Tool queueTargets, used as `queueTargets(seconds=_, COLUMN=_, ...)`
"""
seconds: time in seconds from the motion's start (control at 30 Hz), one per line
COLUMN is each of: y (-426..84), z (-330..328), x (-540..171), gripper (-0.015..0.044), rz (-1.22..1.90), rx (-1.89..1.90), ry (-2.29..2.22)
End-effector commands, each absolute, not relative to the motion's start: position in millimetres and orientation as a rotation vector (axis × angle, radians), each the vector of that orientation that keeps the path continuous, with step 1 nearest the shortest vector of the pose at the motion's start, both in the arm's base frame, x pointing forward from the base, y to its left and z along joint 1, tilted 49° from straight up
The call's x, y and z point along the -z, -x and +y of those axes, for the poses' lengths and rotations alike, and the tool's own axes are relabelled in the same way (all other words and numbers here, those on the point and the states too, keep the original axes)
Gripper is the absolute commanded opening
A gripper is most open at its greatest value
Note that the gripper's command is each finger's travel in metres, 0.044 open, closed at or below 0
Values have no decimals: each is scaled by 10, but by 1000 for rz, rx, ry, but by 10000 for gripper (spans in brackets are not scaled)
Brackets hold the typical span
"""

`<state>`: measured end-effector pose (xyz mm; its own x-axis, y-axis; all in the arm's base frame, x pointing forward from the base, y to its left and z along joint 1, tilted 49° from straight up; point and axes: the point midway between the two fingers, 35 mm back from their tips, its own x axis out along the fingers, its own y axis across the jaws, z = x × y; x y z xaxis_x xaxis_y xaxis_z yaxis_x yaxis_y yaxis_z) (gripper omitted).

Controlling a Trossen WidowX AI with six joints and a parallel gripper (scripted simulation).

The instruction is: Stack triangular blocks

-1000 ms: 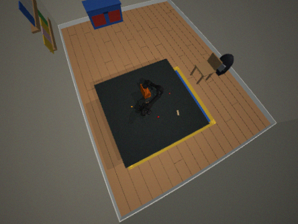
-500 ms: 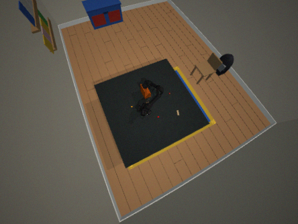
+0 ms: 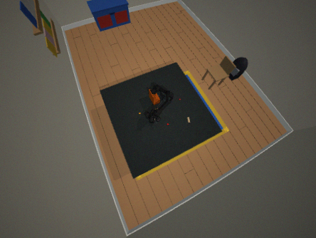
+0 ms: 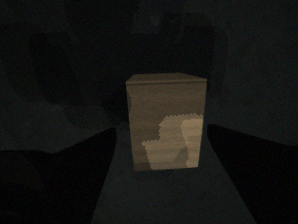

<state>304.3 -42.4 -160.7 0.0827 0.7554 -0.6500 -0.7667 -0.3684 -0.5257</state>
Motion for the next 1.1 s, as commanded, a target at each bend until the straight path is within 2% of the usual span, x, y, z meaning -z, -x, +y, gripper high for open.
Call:
queueTargets(seconds=0.0, y=-3045, z=-423, x=1606, gripper=440, rz=13, rx=-1595, ry=1119)
queueTargets(seconds=0.23, y=-3047, z=-447, x=1590, gripper=440, rz=14, rx=-1594, ry=1120)
queueTargets(seconds=0.5, y=-2959, z=-1252, x=911, gripper=440, rz=19, rx=-1596, ry=1123)
queueTargets(seconds=1.07, y=-2979, z=-1232, x=946, gripper=440, rz=26, rx=-1579, ry=1125)
